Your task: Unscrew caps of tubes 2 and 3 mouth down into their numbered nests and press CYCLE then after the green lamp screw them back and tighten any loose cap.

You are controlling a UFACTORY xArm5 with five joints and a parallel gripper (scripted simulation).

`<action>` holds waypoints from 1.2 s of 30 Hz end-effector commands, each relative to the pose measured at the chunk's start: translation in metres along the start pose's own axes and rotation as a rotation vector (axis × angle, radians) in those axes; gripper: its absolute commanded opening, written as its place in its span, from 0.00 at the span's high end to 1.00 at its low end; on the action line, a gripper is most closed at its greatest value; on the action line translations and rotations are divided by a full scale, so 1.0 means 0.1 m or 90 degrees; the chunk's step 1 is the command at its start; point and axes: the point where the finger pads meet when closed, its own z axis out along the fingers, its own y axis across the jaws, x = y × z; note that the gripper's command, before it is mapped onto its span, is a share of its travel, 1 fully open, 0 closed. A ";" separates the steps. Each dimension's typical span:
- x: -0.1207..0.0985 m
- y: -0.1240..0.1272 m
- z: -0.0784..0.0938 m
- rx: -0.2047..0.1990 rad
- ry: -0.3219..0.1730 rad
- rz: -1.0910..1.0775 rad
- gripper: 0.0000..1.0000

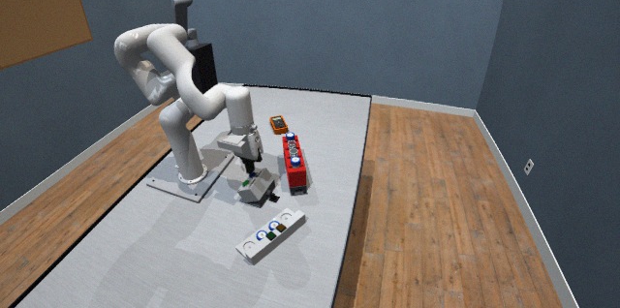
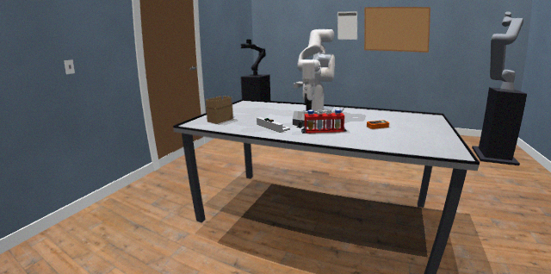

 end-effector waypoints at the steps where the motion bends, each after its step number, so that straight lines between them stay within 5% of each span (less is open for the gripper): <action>1: 0.00 -0.02 0.00 0.003 0.000 0.000 1.00; 36: 0.00 -0.02 0.08 0.003 0.000 0.000 1.00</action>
